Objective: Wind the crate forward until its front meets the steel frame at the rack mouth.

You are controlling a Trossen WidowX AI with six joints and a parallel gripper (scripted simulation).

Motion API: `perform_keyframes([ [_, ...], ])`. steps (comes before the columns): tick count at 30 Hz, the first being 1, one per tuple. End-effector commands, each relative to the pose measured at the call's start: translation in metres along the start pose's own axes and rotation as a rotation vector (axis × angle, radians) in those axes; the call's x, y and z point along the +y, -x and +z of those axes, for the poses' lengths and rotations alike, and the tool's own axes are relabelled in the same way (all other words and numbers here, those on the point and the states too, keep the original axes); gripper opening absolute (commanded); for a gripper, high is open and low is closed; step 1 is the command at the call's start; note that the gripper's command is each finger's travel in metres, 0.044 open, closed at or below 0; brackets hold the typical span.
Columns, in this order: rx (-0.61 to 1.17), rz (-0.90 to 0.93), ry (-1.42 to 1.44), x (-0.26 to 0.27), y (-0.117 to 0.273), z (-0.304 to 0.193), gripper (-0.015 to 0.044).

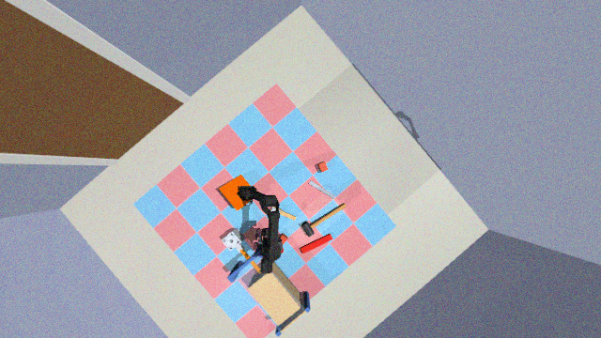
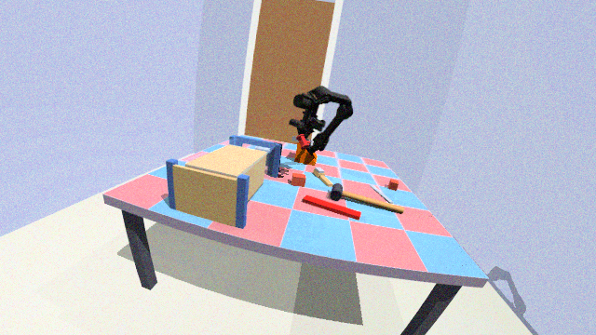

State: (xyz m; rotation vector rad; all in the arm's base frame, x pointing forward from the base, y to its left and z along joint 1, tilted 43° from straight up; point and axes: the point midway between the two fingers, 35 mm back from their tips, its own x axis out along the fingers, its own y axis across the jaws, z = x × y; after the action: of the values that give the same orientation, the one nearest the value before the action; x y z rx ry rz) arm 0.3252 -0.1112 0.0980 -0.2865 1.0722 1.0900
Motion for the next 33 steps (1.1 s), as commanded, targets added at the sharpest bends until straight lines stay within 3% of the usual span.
perform_keyframes([
  [1,0.002,-0.012,-0.113,-0.008,0.002,-0.016,0.0],
  [23,-0.017,0.021,-0.866,-0.031,-0.01,-0.124,0.0],
  [33,-0.004,0.123,-1.091,-0.022,-0.03,-0.156,0.0],
])
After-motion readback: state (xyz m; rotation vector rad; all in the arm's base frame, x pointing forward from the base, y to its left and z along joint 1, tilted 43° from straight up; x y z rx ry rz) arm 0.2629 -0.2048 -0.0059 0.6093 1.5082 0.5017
